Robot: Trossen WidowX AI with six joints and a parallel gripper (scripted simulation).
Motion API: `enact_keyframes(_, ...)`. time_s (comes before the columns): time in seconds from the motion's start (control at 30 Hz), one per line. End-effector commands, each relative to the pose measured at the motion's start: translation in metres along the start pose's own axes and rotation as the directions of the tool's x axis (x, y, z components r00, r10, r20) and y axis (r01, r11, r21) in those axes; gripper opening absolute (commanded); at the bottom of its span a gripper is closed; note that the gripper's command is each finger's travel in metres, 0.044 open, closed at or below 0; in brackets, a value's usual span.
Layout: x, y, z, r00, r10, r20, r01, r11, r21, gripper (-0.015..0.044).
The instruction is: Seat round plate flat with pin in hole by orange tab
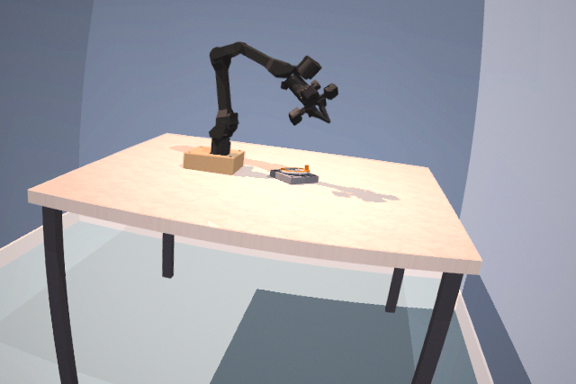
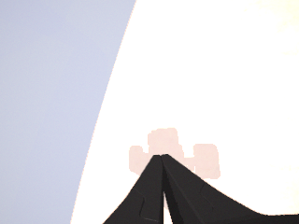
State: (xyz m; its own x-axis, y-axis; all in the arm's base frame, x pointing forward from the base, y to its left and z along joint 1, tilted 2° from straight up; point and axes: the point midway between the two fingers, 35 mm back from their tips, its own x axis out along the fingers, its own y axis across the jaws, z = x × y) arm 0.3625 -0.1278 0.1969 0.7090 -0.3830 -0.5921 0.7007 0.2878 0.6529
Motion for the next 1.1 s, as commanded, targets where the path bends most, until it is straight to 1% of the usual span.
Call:
enact_keyframes(0.0, 0.014, -0.014, -0.077, 0.947, -0.193, -0.257, 0.062, 0.894, -0.444, 0.0)
enact_keyframes(0.03, 0.014, -0.015, -0.08, 0.942, -0.203, -0.267, 0.06, 0.884, -0.463, 0.0)
enact_keyframes(0.07, 0.014, -0.018, -0.09, 0.926, -0.233, -0.296, 0.049, 0.854, -0.518, 0.0)
enact_keyframes(0.13, 0.011, -0.029, -0.123, 0.86, -0.339, -0.382, -0.018, 0.728, -0.685, 0.0)
enact_keyframes(0.23, 0.003, -0.041, -0.155, 0.77, -0.453, -0.449, -0.133, 0.574, -0.808, 0.0)
enact_keyframes(0.27, -0.001, -0.046, -0.165, 0.737, -0.491, -0.465, -0.179, 0.521, -0.835, 0.0)
enact_keyframes(0.33, -0.006, -0.05, -0.175, 0.706, -0.524, -0.477, -0.223, 0.475, -0.851, 0.0)
enact_keyframes(0.4, -0.021, -0.062, -0.197, 0.624, -0.604, -0.496, -0.338, 0.363, -0.868, 0.0)
enact_keyframes(0.43, -0.026, -0.065, -0.203, 0.599, -0.627, -0.498, -0.374, 0.33, -0.867, 0.0)
enact_keyframes(0.9, -0.026, -0.066, -0.205, 0.591, -0.635, -0.498, -0.386, 0.32, -0.865, 0.0)
enact_keyframes(1.07, -0.01, -0.082, -0.218, 0.591, -0.635, -0.498, -0.386, 0.32, -0.865, 0.0)
